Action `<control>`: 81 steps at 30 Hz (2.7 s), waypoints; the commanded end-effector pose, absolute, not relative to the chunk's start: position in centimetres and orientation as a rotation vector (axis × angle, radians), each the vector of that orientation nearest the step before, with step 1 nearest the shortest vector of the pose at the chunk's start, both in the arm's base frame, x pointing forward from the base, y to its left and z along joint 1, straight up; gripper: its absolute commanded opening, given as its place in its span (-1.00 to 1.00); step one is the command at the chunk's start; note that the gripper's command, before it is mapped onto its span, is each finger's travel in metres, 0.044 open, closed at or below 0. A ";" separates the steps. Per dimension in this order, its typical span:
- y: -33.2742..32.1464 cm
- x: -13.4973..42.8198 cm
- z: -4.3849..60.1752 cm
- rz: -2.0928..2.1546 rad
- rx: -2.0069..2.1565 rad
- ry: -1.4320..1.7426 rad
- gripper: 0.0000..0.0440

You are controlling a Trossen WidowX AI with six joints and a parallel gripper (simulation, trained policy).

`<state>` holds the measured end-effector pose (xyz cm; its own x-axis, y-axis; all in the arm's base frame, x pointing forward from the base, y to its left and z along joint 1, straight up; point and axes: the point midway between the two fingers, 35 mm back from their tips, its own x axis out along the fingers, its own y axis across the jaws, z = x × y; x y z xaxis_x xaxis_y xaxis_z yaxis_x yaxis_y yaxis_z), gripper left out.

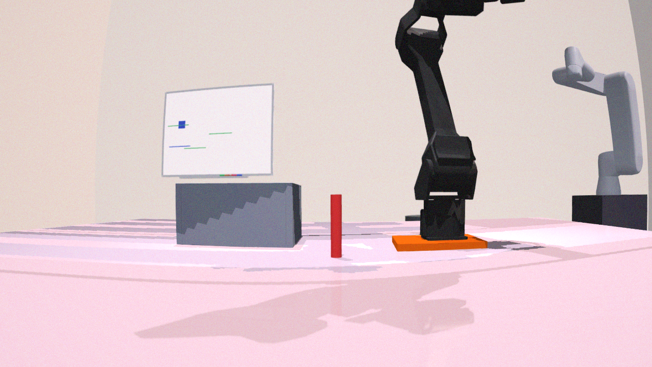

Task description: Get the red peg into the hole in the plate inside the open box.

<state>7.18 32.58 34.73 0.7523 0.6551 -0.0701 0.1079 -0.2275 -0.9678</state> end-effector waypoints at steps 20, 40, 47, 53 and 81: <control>25.9 16.1 26.8 0.689 -1.225 0.057 1.00; 19.1 18.6 21.0 0.513 -0.735 0.594 1.00; 16.9 18.6 19.2 0.403 -0.566 0.758 1.00; 15.2 18.4 17.7 0.293 -0.422 0.888 1.00; 10.9 16.3 11.2 -0.351 0.250 1.313 1.00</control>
<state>16.47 10.99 12.16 0.2536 -0.0972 -0.9624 0.3312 0.9435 -0.0081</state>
